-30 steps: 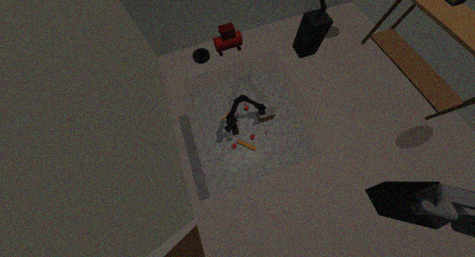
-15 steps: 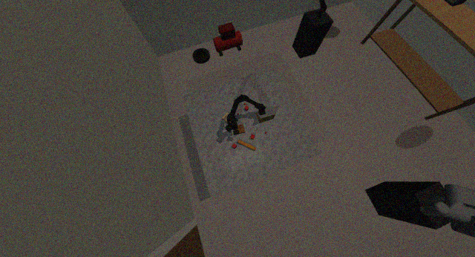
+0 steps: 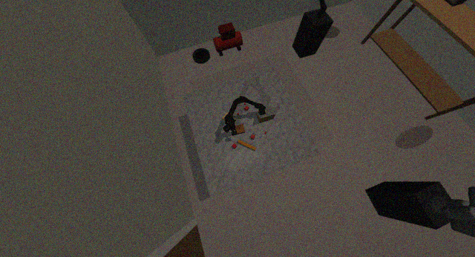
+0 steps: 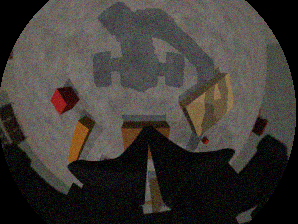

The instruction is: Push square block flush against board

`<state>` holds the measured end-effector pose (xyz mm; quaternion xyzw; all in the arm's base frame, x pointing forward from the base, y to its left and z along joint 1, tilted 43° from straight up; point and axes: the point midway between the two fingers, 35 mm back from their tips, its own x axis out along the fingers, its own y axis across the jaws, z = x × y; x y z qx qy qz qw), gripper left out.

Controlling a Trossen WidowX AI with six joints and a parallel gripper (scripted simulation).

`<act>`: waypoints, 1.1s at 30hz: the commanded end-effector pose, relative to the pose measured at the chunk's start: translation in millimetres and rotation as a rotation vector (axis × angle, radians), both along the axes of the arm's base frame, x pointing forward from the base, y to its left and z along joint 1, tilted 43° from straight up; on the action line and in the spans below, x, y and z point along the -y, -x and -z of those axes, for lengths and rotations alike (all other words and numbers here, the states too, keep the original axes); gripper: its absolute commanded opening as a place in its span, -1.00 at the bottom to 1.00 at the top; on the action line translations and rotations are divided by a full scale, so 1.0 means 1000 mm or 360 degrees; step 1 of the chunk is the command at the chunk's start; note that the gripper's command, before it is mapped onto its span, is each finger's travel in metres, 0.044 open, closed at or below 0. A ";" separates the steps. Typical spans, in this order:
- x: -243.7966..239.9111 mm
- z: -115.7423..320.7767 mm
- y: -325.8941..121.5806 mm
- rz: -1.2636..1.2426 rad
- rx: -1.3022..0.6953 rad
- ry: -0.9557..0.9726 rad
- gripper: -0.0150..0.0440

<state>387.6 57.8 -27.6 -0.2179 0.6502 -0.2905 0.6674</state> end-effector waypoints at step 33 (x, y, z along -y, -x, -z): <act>-0.033 -0.040 -0.018 -0.0009 0.0011 0.0000 -0.49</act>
